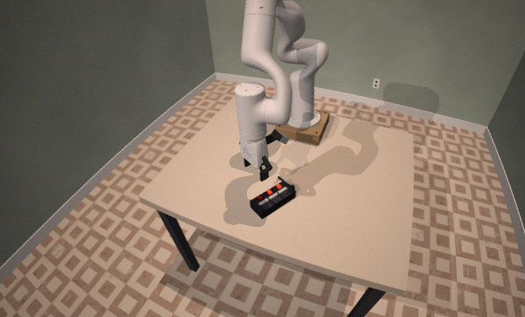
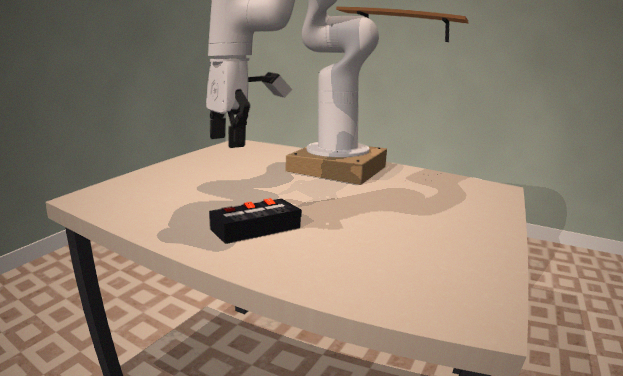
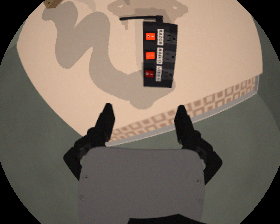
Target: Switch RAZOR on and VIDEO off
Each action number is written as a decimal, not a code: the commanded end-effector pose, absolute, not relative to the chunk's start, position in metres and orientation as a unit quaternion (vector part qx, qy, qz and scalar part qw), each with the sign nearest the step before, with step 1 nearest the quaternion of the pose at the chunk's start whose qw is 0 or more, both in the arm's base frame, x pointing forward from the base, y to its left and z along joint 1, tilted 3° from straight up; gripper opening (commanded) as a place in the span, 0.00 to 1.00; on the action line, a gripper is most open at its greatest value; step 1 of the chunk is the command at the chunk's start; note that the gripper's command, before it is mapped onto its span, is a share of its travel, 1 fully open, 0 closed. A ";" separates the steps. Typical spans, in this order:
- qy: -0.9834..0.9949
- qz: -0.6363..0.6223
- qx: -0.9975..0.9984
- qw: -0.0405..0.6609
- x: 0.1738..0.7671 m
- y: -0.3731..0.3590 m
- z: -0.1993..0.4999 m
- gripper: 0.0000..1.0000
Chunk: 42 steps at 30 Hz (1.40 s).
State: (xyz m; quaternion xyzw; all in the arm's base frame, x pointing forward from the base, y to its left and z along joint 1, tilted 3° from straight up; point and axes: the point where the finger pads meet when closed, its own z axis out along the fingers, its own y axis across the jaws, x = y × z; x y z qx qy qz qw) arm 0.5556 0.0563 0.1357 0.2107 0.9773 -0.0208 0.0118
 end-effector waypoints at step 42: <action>0.977 -0.021 0.211 0.012 0.555 0.057 0.152 1.00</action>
